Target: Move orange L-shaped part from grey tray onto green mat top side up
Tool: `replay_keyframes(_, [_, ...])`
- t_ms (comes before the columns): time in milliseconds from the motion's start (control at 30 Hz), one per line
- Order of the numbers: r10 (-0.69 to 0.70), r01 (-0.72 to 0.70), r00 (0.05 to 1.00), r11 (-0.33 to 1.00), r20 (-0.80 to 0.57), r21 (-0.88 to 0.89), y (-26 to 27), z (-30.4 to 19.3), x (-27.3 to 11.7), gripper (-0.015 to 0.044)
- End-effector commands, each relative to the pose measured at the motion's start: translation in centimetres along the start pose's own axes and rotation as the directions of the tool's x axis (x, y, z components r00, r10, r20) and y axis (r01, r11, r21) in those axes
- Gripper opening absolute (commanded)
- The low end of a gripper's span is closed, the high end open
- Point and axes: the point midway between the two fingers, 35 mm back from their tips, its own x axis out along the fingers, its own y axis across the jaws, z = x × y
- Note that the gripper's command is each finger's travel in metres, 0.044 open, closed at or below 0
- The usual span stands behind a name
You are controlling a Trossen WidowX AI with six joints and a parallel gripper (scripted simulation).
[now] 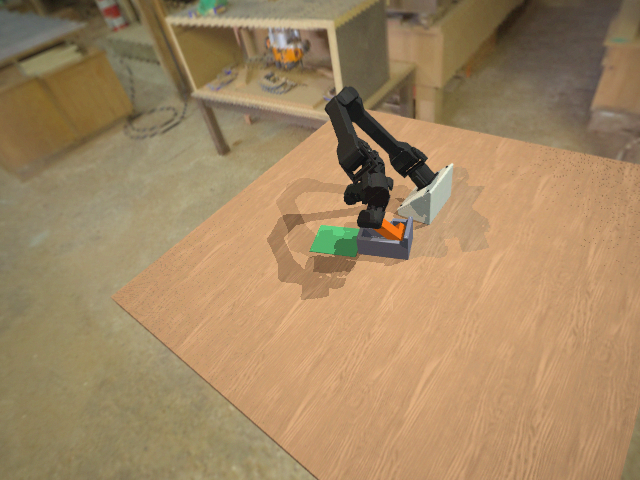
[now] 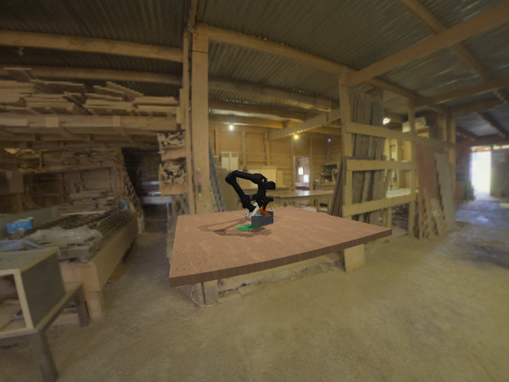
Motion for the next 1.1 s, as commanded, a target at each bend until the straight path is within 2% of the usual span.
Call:
replay_keyframes(0, [0.000,0.000,1.000,1.000,-0.007,0.001,0.0,-0.2,-0.8,0.0000])
replay_keyframes(1067, [0.000,0.000,1.000,1.000,-0.008,0.000,0.0,-0.2,-4.8,0.0000])
